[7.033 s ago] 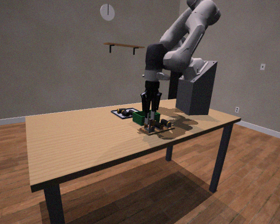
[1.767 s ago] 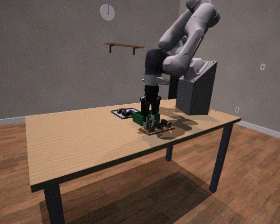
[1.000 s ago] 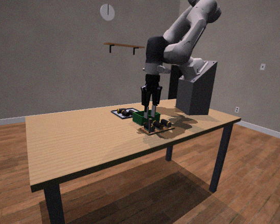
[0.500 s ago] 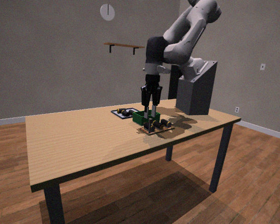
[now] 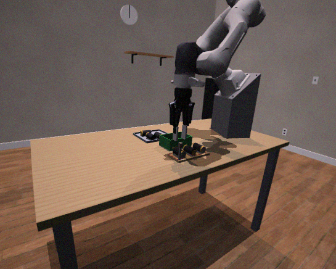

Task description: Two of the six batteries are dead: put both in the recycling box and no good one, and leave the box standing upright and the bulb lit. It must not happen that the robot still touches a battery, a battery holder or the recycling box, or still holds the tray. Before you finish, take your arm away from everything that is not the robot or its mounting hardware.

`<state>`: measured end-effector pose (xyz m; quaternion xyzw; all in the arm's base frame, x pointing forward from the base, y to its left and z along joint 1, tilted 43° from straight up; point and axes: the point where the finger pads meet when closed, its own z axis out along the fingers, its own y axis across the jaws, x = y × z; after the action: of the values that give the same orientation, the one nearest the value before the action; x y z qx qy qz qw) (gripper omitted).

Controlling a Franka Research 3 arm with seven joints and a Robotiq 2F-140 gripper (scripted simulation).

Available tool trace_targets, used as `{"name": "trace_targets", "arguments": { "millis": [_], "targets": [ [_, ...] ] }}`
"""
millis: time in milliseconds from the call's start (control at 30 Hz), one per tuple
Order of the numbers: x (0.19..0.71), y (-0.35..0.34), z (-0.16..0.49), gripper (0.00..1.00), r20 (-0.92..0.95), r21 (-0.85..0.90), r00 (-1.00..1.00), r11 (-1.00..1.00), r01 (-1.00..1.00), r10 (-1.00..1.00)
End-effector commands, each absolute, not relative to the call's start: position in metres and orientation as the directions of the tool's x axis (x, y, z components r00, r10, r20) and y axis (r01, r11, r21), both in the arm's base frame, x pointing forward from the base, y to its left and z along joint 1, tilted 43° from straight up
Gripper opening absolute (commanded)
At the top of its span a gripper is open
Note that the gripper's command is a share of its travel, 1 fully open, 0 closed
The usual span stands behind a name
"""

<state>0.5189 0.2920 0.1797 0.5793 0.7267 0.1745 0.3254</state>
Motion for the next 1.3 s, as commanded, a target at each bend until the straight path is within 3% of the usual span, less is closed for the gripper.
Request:
{"name": "trace_targets", "arguments": {
  "millis": [0, 400, 767, 1267],
  "targets": [
    [0.505, 0.296, 0.193, 0.29, -0.265, 0.631, -0.112, 0.260, 0.731, 0.958],
    [0.488, 0.296, 0.201, 0.29, -0.265, 0.631, -0.112, 0.260, 0.731, 0.958],
    [0.411, 0.271, 0.134, 0.29, -0.265, 0.631, -0.112, 0.260, 0.731, 0.958],
    [0.397, 0.267, 0.122, 0.29, -0.267, 0.618, -0.120, 0.265, 0.740, 0.956]
  ]
}}
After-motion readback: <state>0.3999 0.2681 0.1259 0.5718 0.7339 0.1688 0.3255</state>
